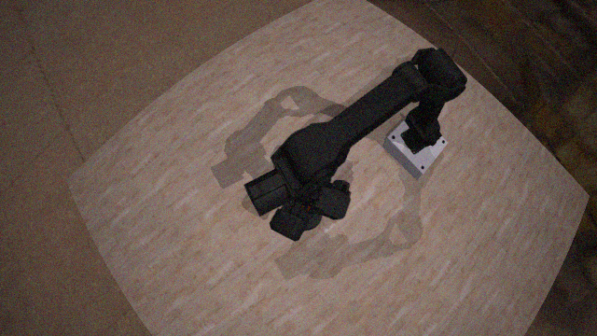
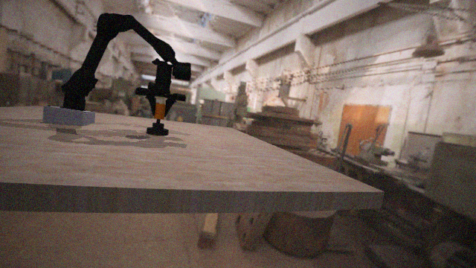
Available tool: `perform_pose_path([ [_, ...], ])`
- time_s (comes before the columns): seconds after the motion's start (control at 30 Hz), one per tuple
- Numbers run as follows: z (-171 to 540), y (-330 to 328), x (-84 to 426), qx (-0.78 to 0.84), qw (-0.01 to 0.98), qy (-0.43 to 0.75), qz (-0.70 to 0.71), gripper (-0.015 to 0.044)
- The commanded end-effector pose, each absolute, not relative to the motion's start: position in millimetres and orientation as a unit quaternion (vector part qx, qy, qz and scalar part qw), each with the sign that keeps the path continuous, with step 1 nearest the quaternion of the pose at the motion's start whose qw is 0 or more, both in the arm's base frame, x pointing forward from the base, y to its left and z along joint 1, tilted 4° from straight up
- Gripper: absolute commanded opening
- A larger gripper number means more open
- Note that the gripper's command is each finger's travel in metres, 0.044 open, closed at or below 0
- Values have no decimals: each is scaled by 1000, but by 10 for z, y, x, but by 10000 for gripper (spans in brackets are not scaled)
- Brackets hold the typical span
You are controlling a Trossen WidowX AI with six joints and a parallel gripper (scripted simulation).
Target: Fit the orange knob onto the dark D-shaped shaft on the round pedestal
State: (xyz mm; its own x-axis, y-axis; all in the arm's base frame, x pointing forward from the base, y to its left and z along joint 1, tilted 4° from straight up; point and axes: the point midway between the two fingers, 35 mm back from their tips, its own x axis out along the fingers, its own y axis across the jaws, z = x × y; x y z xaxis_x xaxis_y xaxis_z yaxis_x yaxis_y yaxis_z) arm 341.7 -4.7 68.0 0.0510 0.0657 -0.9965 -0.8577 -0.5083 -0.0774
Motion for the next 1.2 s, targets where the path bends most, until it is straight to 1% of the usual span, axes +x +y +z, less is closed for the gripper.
perform_pose_path([
  [0.0,658,-49,3413,-557,464,405,557,0],
  [0.3,670,-50,3417,-403,603,546,419,0],
  [0.57,700,-48,3422,-225,690,639,256,0],
  [0.87,704,-41,3399,-19,725,686,64,0],
  [1.17,678,-42,3395,-15,725,686,60,0],
])
